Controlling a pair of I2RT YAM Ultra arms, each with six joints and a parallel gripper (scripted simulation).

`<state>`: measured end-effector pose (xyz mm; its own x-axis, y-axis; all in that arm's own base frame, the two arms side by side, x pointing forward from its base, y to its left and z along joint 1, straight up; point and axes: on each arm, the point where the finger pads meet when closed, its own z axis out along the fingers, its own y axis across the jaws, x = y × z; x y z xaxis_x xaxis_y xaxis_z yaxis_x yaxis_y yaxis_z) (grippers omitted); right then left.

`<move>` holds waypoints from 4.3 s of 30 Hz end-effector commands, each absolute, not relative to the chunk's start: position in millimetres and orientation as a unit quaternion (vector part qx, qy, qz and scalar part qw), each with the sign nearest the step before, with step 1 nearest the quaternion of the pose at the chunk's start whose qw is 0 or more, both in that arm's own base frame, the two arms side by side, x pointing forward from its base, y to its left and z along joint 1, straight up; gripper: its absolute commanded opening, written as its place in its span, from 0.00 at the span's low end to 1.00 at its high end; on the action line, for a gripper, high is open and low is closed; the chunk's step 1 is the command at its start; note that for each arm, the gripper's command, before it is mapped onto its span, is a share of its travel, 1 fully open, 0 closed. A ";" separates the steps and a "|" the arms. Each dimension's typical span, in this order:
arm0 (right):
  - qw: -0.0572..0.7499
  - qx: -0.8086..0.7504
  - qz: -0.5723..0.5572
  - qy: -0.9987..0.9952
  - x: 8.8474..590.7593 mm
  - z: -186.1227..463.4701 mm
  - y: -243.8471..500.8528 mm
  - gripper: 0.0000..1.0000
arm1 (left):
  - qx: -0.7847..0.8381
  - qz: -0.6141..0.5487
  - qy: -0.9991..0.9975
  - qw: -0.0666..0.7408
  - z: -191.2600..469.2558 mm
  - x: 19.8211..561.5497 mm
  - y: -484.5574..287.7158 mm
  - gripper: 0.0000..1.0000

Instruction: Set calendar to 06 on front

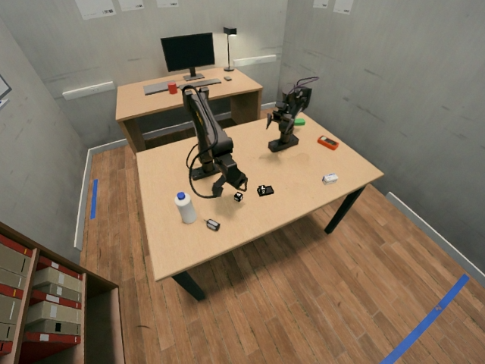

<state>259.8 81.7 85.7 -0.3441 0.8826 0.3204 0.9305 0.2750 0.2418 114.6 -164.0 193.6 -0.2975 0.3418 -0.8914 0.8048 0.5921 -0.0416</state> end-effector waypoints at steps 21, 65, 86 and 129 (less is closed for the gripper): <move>0.002 -0.097 -0.216 -0.972 276.2 88.0 147.0 0.55 | 0.367 -0.257 0.759 0.471 205.3 115.0 -161.7 1.00; 0.001 0.645 0.001 -0.764 260.0 55.5 195.6 0.55 | 0.367 -0.257 0.759 0.471 205.3 115.0 -161.7 1.00; 0.000 0.642 0.000 -0.767 265.5 30.9 193.7 0.55 | 0.367 -0.257 0.759 0.471 205.3 115.0 -161.7 1.00; 0.000 0.642 0.000 -0.767 265.0 21.8 196.7 0.00 | 0.367 -0.257 0.759 0.471 205.3 115.0 -161.7 1.00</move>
